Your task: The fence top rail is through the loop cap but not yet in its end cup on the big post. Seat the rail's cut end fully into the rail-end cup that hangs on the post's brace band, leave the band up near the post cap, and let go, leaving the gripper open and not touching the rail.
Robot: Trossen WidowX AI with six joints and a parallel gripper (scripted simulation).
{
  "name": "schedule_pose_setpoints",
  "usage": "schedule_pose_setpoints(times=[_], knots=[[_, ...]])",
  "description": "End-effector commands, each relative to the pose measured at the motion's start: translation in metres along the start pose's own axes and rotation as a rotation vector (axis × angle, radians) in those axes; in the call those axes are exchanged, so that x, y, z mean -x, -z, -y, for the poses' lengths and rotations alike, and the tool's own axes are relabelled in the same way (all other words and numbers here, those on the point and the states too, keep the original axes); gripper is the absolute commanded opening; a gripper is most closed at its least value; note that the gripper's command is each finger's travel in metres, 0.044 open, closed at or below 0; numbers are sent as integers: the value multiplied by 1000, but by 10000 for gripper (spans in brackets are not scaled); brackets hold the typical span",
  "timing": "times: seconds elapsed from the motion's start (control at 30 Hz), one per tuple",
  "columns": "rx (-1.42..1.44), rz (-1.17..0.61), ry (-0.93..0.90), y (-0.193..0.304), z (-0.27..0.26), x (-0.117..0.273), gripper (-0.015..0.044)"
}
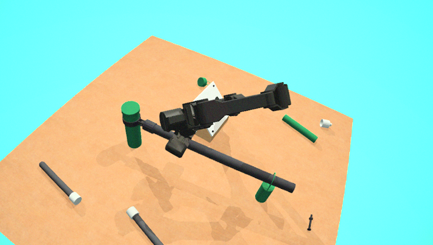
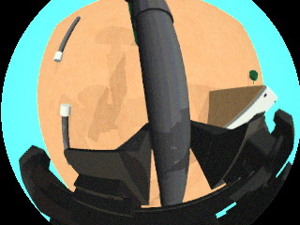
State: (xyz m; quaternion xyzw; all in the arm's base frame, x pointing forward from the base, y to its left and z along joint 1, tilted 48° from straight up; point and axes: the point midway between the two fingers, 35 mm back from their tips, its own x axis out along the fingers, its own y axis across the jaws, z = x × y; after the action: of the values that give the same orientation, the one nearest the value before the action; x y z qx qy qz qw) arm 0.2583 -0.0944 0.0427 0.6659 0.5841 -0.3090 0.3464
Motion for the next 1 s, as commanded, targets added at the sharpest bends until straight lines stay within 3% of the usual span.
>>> schedule_pose_setpoints(times=[0.0,0.97], knots=[[-3,16,-6,-8,-1,2,0],[-1,1,0,-13,0,-3,0]])
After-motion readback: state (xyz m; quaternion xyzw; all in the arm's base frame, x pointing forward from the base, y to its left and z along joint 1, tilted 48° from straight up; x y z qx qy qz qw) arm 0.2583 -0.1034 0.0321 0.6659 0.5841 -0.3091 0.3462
